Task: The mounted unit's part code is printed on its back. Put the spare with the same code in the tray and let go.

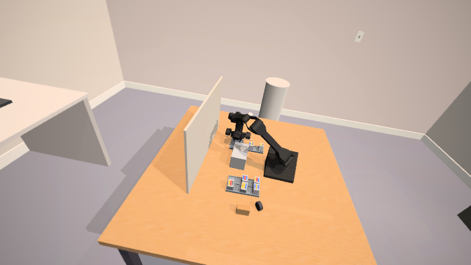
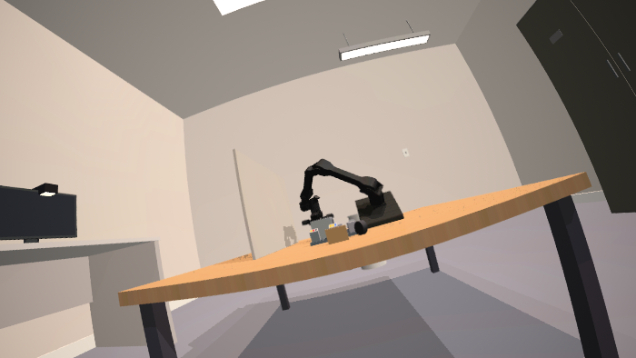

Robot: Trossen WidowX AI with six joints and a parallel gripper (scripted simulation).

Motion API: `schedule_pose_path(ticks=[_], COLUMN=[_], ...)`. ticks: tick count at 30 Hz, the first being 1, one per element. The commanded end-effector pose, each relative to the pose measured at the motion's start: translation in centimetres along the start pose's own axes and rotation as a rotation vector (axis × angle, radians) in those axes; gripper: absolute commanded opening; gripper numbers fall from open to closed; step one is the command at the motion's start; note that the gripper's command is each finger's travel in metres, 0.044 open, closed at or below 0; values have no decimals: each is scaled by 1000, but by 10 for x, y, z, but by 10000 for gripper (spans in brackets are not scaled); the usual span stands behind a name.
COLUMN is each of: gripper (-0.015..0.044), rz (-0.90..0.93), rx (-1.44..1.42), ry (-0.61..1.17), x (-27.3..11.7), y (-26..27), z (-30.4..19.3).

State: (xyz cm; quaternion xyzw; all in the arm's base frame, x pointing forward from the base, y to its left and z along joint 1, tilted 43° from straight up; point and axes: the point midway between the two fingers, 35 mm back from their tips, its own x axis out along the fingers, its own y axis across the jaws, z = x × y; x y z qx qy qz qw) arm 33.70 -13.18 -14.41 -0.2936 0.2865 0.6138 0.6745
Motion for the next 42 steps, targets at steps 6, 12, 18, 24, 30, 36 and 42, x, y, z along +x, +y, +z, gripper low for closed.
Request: schedule_pose_path(ticks=[6, 12, 18, 24, 30, 36, 42], gripper=[368, 440, 440, 440, 440, 440, 440], rz=[-1, -1, 0, 0, -6, -6, -6], rx=[-1, 1, 7, 7, 15, 15, 15], ry=[1, 2, 0, 0, -3, -3, -3], x=[-1, -26, -106, -108, -103, -103, -103], y=[0, -3, 2, 2, 2, 2, 2], z=[0, -2, -1, -1, -3, -3, -3])
